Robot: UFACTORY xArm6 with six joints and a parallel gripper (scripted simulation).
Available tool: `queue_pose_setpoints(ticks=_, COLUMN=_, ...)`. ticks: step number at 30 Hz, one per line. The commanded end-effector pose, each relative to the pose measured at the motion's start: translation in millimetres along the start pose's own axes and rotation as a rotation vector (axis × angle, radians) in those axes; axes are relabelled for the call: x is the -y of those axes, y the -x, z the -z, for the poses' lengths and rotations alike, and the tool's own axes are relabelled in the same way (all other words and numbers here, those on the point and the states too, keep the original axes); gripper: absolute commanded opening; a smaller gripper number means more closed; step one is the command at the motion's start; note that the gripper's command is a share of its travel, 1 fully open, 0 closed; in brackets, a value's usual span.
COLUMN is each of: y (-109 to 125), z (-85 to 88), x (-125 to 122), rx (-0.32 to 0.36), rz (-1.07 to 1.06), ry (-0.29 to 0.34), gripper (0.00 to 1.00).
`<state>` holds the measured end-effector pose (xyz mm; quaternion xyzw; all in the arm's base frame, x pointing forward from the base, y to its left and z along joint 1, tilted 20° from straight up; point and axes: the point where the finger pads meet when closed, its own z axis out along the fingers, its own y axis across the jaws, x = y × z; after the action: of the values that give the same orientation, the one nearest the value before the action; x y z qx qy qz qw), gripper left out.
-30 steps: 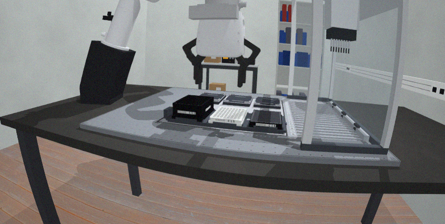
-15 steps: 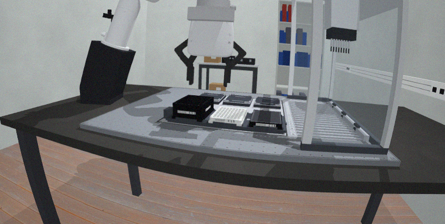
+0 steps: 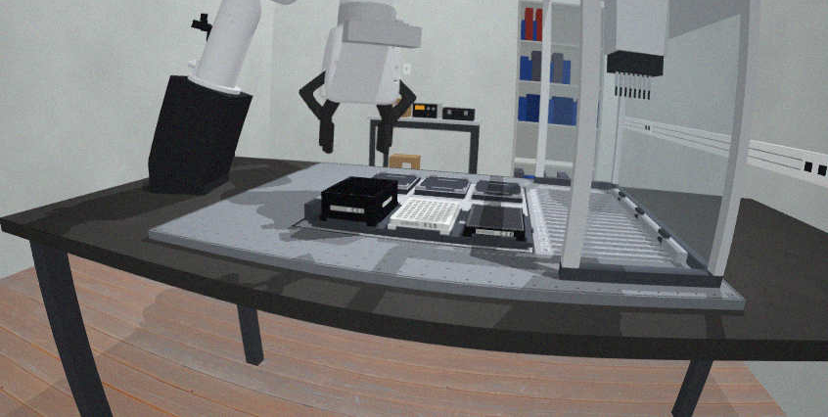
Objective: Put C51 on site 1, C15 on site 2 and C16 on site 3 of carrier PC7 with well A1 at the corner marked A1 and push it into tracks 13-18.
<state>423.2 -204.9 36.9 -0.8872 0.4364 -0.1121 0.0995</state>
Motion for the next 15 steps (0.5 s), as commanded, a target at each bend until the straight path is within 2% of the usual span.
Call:
queue_pose_setpoints(ticks=1, y=23, z=1.3, x=-7, rx=-0.022, rz=0.176, ry=-0.038, gripper=0.82)
queue_pose_setpoints(ticks=5, y=42, z=0.7, x=-14, rx=-0.025, rz=0.310, ry=-0.036, gripper=0.82)
queue_pose_setpoints(ticks=7, y=42, z=0.7, x=-14, rx=-0.025, rz=0.310, ry=-0.036, gripper=0.82)
queue_pose_setpoints(ticks=15, y=80, z=-0.6, x=-27, rx=-0.029, rz=0.576, ry=-0.033, gripper=0.82)
